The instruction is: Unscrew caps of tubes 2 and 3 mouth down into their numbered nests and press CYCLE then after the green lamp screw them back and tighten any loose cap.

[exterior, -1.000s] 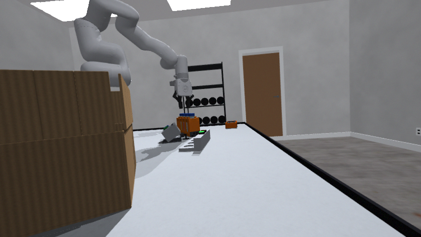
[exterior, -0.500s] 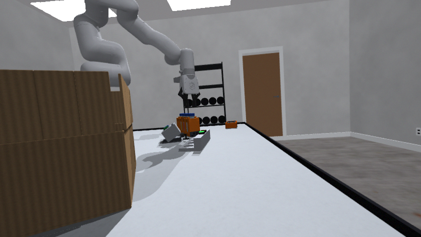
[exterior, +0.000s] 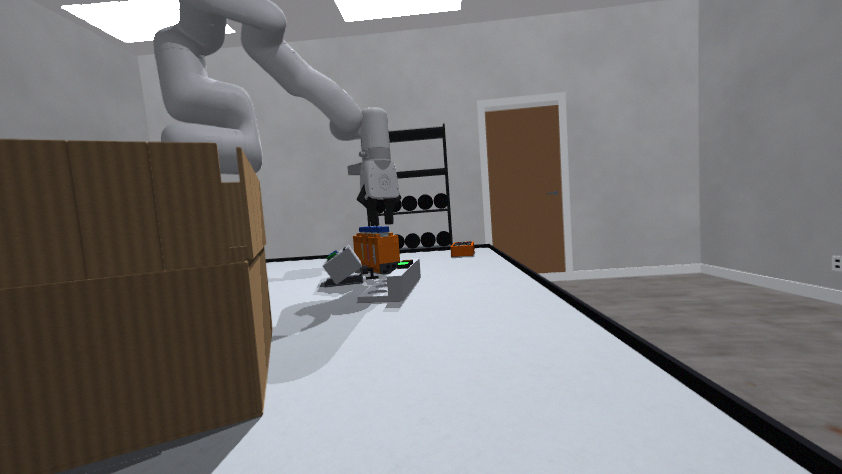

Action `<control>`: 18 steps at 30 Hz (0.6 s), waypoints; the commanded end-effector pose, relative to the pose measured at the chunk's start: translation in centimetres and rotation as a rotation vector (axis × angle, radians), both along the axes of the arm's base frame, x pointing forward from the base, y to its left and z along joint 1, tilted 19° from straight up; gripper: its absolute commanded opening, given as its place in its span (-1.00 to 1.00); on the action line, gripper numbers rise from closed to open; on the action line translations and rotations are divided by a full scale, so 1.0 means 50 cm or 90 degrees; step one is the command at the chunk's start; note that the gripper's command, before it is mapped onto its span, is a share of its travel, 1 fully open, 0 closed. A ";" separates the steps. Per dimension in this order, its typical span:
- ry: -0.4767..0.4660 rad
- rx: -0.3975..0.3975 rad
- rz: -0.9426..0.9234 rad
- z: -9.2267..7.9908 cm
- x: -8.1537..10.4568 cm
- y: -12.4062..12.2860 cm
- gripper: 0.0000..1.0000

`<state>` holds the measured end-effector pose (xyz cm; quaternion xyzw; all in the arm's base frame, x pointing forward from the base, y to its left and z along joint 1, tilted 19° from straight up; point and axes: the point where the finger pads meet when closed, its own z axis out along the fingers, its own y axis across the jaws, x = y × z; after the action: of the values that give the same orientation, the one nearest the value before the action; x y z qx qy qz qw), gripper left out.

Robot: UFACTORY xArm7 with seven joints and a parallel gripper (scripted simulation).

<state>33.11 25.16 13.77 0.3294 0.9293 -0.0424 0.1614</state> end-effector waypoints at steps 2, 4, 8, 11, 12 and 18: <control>-0.002 0.001 0.001 -0.012 0.007 0.001 -0.08; -0.002 0.001 0.001 -0.012 0.007 0.001 -0.08; -0.002 0.001 0.001 -0.013 0.007 0.000 -0.08; -0.002 0.001 0.001 -0.014 0.008 0.000 -0.08; -0.002 0.001 0.001 -0.015 0.008 0.000 -0.08; -0.002 0.001 0.001 -0.021 0.009 -0.001 -0.08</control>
<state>33.48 24.99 12.70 0.3295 0.9293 -0.0425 0.1615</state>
